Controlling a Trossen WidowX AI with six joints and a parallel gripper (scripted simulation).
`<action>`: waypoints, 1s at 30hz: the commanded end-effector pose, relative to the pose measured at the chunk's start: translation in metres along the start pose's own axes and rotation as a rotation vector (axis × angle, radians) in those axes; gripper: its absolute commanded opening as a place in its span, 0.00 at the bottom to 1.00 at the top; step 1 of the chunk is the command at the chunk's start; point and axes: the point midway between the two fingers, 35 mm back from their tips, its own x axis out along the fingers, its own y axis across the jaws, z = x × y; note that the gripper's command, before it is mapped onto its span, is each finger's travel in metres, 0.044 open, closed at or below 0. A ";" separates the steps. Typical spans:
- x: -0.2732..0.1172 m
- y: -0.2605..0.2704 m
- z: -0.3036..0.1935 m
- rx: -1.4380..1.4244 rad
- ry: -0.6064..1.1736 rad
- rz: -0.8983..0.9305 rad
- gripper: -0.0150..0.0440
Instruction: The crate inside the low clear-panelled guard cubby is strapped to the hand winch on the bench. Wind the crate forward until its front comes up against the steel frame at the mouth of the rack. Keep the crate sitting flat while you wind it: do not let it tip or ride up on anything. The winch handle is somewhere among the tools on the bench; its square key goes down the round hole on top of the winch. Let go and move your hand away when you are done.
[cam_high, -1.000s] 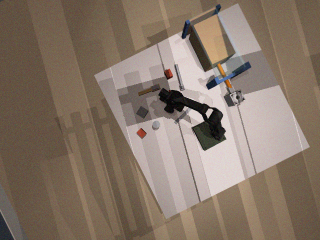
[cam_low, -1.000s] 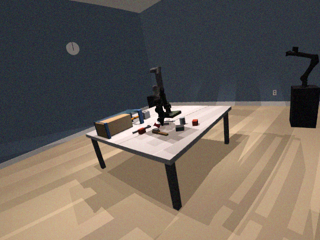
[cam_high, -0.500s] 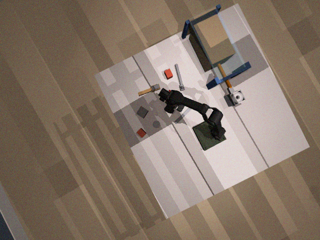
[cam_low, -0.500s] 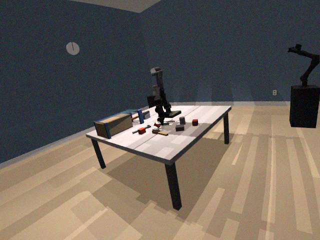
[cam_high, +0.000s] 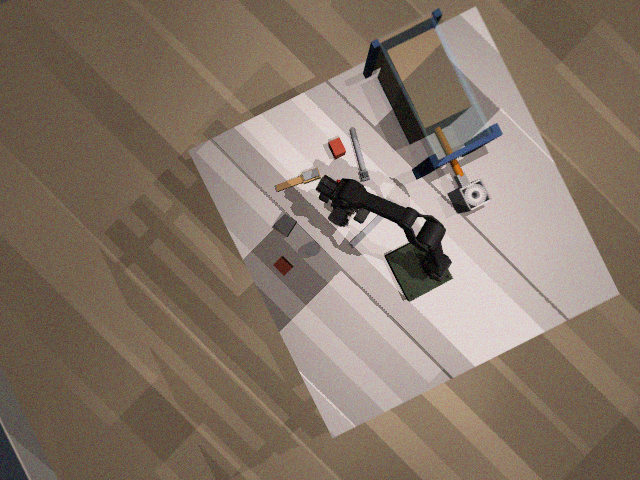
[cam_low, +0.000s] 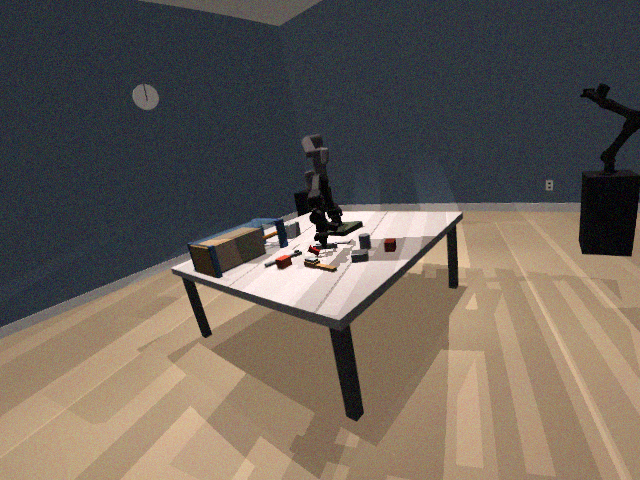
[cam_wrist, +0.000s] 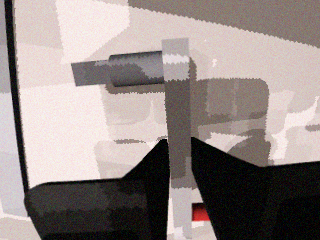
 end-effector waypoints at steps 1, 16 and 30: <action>-0.043 -0.009 0.000 -0.001 -0.001 -0.032 0.25; -0.141 0.004 0.000 -0.009 0.002 -0.048 0.25; -0.141 0.004 0.000 -0.009 0.002 -0.048 0.25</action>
